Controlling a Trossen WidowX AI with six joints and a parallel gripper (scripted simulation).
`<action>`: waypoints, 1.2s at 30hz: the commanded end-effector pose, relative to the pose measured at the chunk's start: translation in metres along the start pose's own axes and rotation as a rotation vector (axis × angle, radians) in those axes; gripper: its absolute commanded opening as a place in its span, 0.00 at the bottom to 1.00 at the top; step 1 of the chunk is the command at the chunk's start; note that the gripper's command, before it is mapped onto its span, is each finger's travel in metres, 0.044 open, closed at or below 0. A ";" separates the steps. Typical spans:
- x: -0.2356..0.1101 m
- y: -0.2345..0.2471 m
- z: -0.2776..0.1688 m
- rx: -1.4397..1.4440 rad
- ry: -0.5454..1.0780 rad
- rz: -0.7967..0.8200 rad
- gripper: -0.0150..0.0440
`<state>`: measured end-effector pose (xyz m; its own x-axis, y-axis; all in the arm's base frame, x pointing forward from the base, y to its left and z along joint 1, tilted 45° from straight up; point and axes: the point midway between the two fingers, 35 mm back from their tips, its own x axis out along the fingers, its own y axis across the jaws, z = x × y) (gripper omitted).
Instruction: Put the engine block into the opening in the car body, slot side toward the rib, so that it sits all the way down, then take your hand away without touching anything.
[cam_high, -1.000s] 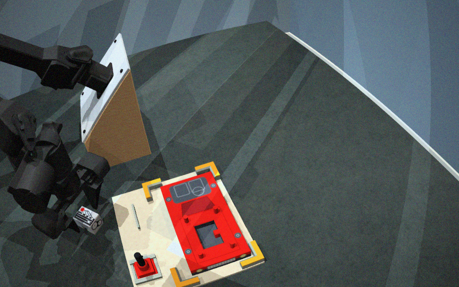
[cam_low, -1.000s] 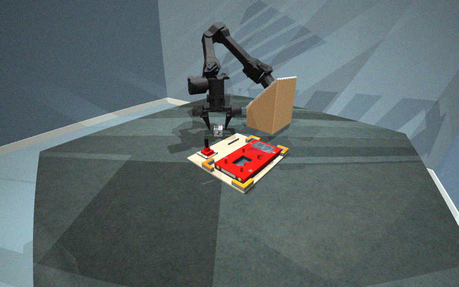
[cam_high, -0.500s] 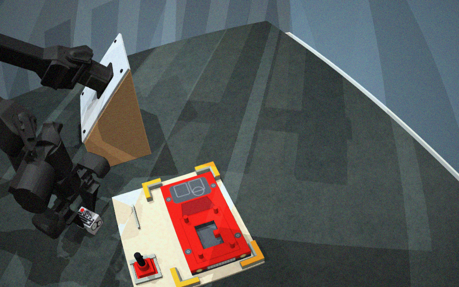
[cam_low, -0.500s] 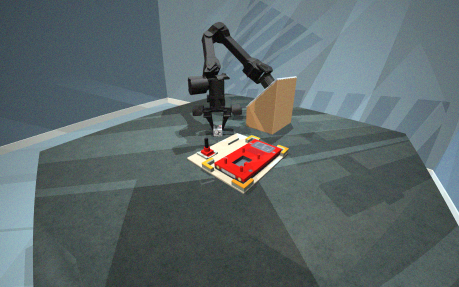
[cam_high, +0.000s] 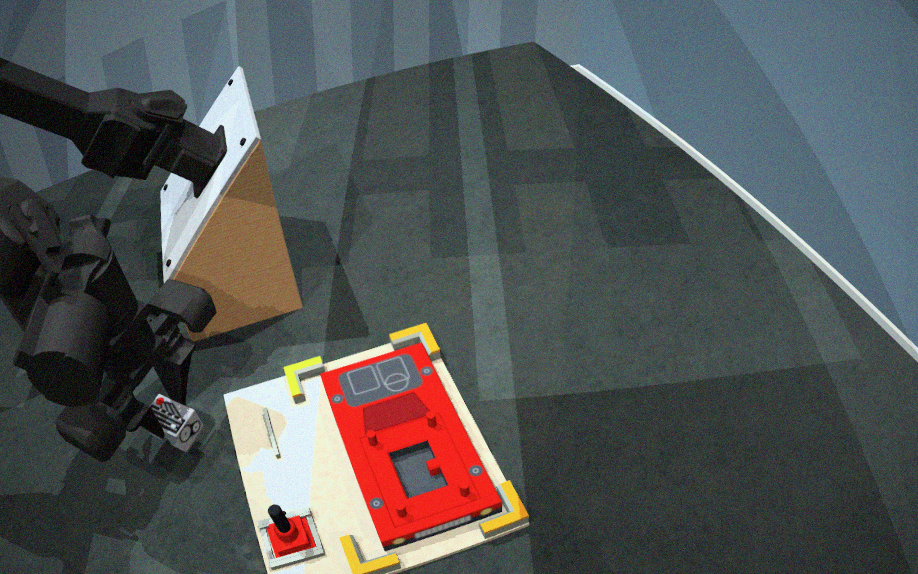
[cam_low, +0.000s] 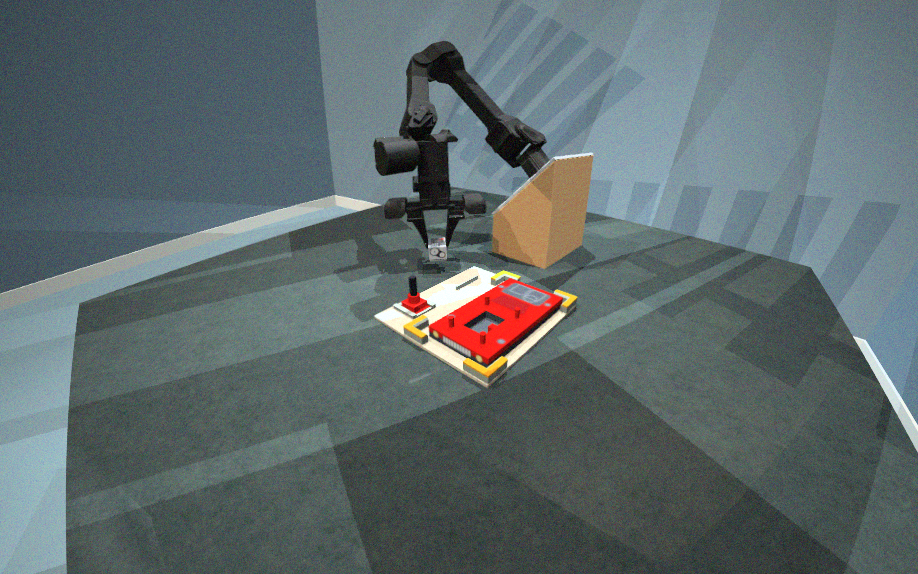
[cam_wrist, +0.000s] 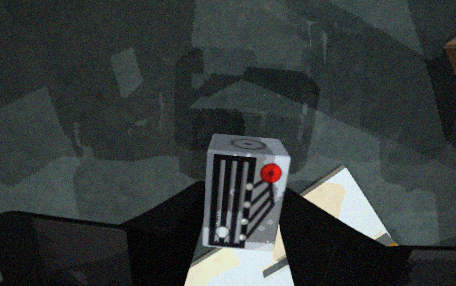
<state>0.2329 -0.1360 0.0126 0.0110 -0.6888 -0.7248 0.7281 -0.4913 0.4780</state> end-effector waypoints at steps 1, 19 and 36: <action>-0.014 0.004 -0.002 0.012 0.004 0.008 0.25; -0.068 0.002 -0.001 0.017 0.002 0.012 0.25; -0.094 0.002 -0.007 -0.098 -0.003 0.019 0.25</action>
<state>0.2305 -0.0722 0.0786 0.0177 -0.6982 -0.7157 0.7538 -0.4610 0.4683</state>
